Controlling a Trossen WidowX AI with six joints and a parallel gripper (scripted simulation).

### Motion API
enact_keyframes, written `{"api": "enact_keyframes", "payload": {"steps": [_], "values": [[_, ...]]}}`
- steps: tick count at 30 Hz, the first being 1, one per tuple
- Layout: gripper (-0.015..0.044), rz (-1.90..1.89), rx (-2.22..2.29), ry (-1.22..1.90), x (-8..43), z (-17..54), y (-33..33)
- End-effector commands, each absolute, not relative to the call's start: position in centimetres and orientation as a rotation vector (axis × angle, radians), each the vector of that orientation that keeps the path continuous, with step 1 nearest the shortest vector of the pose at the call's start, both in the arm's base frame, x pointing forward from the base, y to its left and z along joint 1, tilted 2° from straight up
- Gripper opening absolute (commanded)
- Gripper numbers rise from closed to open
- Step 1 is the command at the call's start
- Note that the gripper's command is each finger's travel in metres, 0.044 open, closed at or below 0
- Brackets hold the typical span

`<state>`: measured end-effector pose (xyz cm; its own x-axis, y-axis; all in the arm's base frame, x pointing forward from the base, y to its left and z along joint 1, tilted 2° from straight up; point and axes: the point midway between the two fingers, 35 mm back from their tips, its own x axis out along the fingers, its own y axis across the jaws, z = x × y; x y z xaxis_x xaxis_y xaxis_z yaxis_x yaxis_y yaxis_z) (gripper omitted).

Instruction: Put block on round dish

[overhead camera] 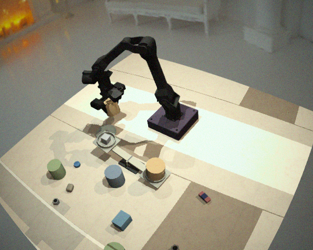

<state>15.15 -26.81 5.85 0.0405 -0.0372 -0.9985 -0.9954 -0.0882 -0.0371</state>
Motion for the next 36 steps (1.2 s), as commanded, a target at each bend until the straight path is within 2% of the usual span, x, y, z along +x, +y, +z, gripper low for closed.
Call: {"api": "enact_keyframes", "payload": {"steps": [1, 16, 32, 33, 36], "values": [[0.0000, 1.227, -1.326, 1.161, 15.2, 4.6, -26.8], [0.0000, 1.227, -1.326, 1.161, 15.3, 2.5, -26.9], [0.0420, 1.230, -1.317, 1.164, 15.2, 3.0, -26.8], [0.0440, 1.230, -1.318, 1.164, 15.2, 3.5, -26.8], [0.0440, 1.228, -1.324, 1.162, 15.1, 6.6, -26.8]]}}
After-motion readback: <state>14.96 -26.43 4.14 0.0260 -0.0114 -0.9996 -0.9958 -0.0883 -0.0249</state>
